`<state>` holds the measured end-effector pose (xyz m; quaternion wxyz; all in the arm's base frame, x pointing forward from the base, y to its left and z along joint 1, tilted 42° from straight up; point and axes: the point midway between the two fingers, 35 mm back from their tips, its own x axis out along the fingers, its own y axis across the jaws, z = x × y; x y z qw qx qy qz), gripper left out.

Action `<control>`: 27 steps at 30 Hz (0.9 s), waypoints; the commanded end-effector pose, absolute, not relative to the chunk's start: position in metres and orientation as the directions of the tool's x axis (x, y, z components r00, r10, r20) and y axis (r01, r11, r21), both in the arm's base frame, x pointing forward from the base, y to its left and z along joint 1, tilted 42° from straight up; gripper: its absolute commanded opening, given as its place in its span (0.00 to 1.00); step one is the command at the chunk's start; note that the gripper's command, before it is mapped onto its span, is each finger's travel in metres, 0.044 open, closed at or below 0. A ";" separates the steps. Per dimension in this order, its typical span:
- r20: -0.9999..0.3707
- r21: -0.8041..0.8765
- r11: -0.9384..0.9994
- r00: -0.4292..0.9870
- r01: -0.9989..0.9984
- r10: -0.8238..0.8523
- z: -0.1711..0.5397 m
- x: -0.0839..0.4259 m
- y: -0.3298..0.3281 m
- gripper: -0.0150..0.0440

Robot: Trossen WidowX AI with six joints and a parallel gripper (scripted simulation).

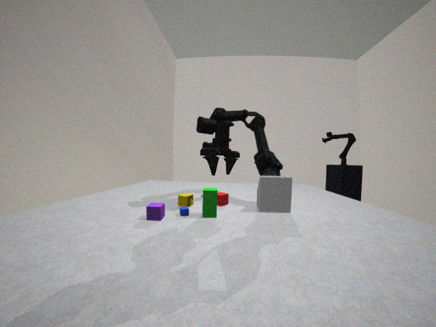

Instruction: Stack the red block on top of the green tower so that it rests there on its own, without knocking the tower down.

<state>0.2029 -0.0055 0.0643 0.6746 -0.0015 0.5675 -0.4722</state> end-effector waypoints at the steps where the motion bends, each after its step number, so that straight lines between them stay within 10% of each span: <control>1: -0.747 -0.541 0.507 -0.106 0.671 -0.657 0.069 0.202 -0.014 1.00; 27: -0.747 -0.541 0.507 -0.105 0.671 -0.657 0.015 0.196 -0.058 1.00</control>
